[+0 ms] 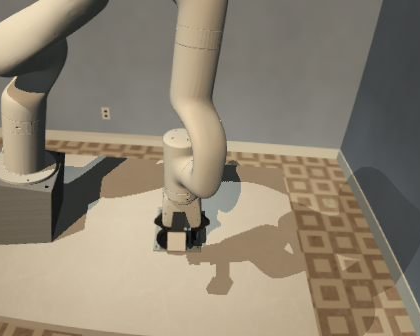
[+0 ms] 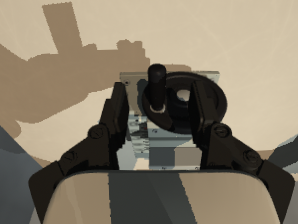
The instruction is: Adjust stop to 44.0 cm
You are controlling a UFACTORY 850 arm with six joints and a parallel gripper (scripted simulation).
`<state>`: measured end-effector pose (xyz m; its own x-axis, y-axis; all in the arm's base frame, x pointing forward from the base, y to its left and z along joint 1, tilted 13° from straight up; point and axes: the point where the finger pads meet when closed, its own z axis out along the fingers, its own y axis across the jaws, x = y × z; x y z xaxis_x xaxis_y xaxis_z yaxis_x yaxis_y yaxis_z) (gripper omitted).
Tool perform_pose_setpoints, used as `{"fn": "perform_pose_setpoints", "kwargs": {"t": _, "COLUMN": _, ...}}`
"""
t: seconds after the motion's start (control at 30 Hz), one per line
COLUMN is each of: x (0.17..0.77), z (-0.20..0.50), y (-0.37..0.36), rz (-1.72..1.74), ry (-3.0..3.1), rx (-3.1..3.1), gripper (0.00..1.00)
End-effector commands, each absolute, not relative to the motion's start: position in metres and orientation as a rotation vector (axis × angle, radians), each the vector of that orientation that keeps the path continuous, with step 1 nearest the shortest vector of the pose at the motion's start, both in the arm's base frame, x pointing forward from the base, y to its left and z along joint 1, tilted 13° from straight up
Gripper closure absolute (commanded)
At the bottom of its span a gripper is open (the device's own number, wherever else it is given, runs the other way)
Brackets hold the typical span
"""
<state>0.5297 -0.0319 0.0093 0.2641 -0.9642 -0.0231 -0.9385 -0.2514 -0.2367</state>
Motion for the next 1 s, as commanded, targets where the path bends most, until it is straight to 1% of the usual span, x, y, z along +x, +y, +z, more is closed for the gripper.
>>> {"fn": "perform_pose_setpoints", "kwargs": {"t": 0.0, "x": 0.527, "z": 0.027, "y": -0.033, "rz": -0.172, "ry": 1.781, "rx": -2.329, "gripper": 0.43}}
{"fn": "perform_pose_setpoints", "kwargs": {"t": 0.53, "x": 0.518, "z": 0.064, "y": -0.037, "rz": -0.172, "ry": 1.781, "rx": -2.329, "gripper": 0.43}}
{"fn": "perform_pose_setpoints", "kwargs": {"t": 0.97, "x": 0.517, "z": 0.071, "y": -0.038, "rz": -0.172, "ry": 1.781, "rx": -2.329, "gripper": 0.43}}
